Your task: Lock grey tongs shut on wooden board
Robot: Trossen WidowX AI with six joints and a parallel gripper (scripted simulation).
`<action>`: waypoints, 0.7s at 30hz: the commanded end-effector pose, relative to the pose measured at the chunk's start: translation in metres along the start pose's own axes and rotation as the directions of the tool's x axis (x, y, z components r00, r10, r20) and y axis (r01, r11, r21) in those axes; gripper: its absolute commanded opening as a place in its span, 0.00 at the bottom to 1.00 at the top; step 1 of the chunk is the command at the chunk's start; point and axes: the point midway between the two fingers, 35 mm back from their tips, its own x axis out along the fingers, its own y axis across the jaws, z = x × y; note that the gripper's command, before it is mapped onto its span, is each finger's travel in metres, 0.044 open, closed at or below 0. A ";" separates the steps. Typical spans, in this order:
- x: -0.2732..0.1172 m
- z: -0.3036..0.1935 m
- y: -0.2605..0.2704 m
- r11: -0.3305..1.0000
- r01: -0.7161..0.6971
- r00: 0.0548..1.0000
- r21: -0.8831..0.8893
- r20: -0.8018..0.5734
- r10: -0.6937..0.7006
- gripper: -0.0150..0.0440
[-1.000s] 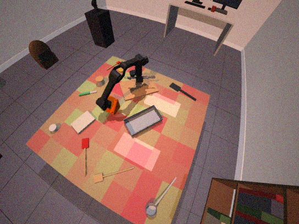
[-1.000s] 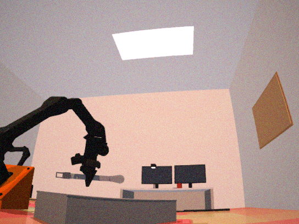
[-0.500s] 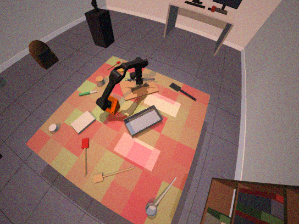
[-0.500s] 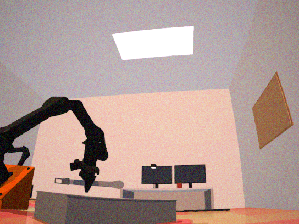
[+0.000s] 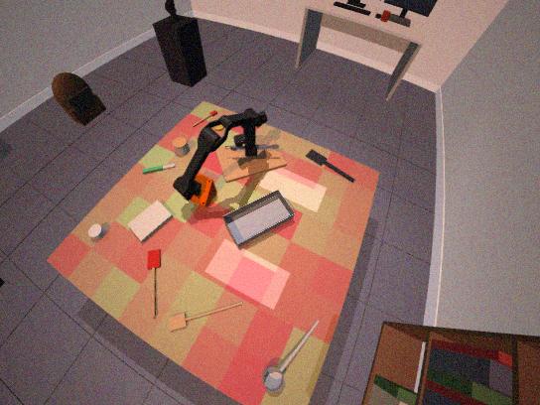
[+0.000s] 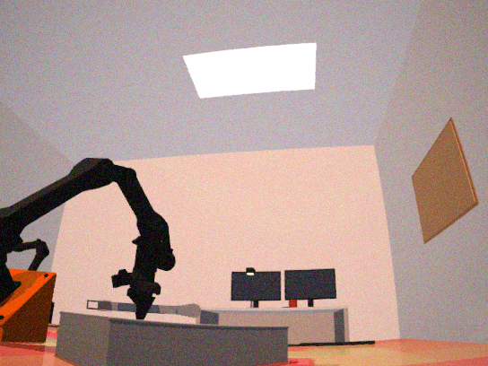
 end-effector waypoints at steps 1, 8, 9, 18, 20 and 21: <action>0.004 0.000 0.001 1.000 -0.001 1.000 -0.003 -0.005 0.001 0.00; 0.003 0.001 0.001 1.000 -0.001 1.000 0.000 0.001 0.001 0.18; 0.003 0.001 0.001 1.000 -0.001 1.000 0.000 0.001 0.001 0.22; 0.003 0.001 0.001 1.000 -0.001 1.000 0.000 0.001 0.001 0.62; 0.003 0.001 0.001 1.000 -0.001 1.000 0.000 0.001 0.001 0.71; 0.003 0.001 0.001 1.000 -0.001 1.000 0.000 0.001 0.001 0.76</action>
